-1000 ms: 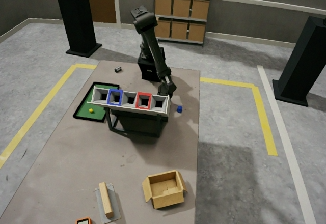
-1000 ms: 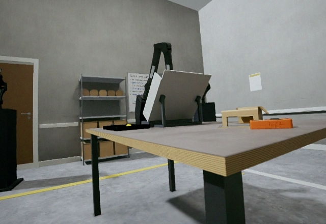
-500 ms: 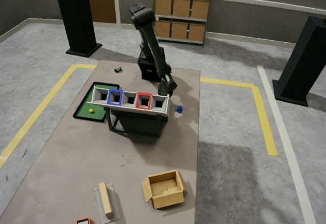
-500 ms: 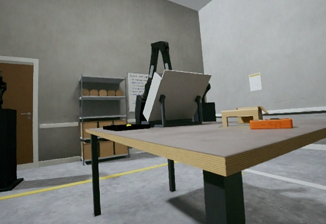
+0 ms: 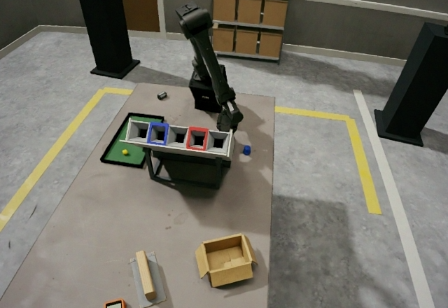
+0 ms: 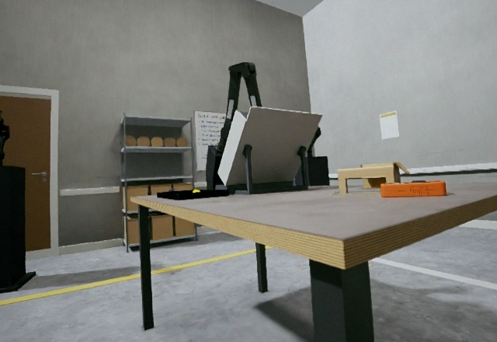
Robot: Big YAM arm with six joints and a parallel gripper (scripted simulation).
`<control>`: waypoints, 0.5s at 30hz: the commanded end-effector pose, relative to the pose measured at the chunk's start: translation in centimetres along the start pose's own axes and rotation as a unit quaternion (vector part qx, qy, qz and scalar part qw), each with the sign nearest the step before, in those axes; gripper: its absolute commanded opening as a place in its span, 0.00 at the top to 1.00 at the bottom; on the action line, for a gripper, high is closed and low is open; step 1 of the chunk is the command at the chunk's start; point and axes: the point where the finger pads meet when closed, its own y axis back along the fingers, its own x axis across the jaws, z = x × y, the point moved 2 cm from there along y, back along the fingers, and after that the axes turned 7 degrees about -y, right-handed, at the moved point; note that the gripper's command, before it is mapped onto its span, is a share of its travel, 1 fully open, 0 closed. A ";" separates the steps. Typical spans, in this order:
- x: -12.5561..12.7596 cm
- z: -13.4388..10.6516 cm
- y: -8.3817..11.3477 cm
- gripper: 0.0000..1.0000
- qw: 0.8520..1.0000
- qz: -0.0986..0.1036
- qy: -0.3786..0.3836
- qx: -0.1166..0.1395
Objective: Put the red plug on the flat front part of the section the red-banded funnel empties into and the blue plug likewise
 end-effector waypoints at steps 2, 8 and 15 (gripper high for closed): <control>0.2 -0.2 0.7 0.41 1.000 0.004 0.001 -0.002; 0.1 -0.3 2.3 0.41 1.000 0.003 0.001 -0.002; 0.5 0.2 5.1 0.41 1.000 0.006 -0.001 -0.005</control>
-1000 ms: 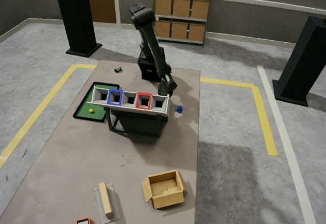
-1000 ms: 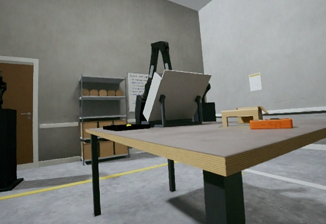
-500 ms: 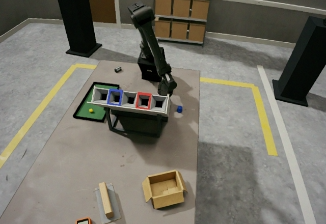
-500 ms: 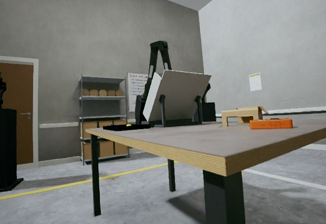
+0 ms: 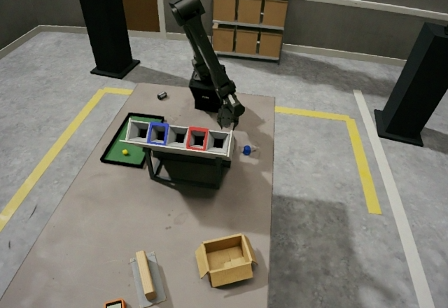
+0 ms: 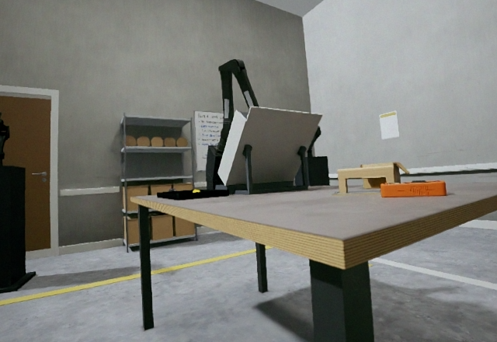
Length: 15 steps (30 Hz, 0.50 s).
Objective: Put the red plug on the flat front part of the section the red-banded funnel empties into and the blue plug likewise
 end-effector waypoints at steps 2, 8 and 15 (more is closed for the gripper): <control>0.4 0.1 2.5 0.41 1.000 0.002 -0.005 0.000; 1.0 0.9 5.3 0.41 1.000 0.008 -0.009 -0.005; 0.0 -0.1 5.0 0.41 1.000 -0.008 -0.005 0.009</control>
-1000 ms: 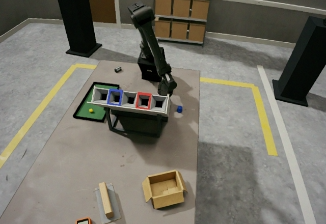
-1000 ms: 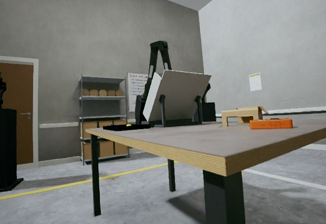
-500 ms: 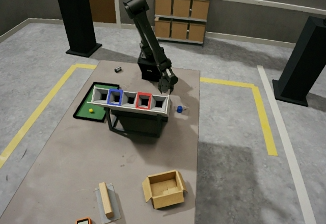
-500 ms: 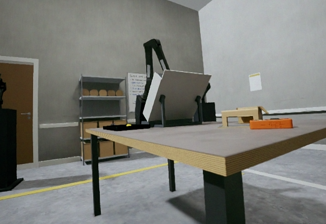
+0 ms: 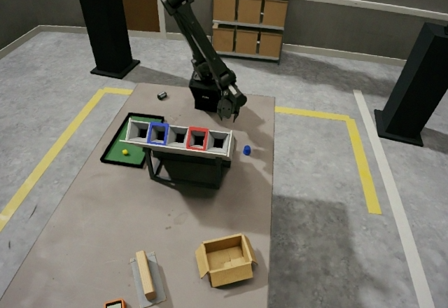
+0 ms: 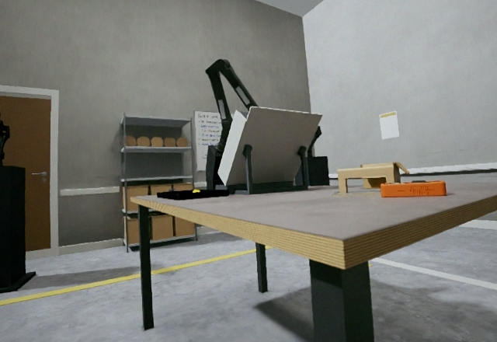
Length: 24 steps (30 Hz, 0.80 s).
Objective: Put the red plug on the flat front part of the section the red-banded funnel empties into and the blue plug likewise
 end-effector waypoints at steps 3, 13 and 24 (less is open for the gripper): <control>0.3 0.3 0.0 0.41 1.000 -0.002 -0.007 0.001; 0.3 0.3 0.0 0.41 1.000 -0.002 -0.005 0.001; 0.3 0.3 0.0 0.41 1.000 -0.002 -0.005 0.001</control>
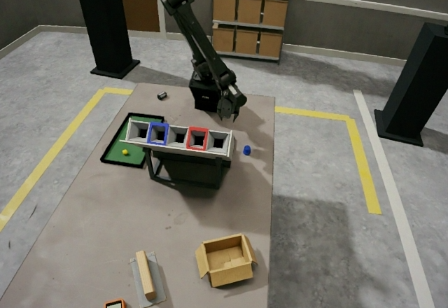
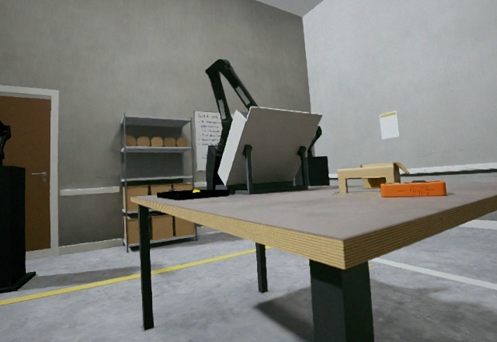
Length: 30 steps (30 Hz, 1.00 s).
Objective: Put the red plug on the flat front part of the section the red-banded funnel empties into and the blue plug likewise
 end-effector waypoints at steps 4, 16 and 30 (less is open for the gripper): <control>0.4 0.3 0.0 0.44 1.000 -0.001 -0.002 0.000; -0.8 0.3 0.1 0.44 1.000 0.000 -0.001 -0.001; -3.6 0.9 0.1 0.44 1.000 -0.002 0.000 0.001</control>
